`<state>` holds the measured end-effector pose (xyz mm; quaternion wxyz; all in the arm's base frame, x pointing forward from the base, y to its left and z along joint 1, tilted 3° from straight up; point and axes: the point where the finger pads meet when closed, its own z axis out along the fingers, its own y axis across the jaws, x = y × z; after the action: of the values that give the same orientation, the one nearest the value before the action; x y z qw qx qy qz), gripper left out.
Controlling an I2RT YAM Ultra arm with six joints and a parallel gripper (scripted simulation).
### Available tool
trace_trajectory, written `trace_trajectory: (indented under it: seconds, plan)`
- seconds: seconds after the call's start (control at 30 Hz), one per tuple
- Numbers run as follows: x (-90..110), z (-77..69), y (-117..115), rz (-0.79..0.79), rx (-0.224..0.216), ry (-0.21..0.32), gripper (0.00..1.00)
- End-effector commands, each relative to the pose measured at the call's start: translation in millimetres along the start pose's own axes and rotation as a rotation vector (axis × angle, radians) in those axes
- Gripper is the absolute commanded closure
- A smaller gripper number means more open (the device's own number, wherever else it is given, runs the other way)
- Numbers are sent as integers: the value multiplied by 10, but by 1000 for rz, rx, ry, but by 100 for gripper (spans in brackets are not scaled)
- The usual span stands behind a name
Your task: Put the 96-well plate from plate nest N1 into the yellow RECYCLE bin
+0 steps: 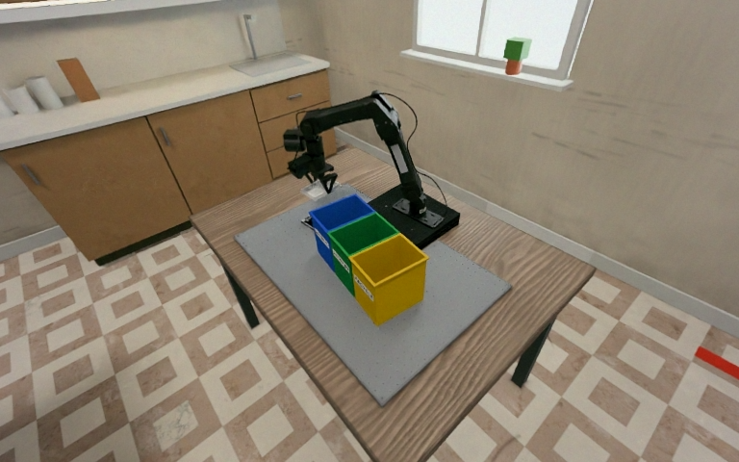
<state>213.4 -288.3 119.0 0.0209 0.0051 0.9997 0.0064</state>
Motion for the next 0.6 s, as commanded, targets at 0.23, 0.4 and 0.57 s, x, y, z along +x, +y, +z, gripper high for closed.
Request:
trace_trajectory:
  seconds: [0.23,0.4,0.57]
  plan:
    - [18,-293,-17,8,8,-26,100]
    - [20,-326,-20,9,-4,-18,100]
    - [21,-363,-20,10,-5,-17,100]
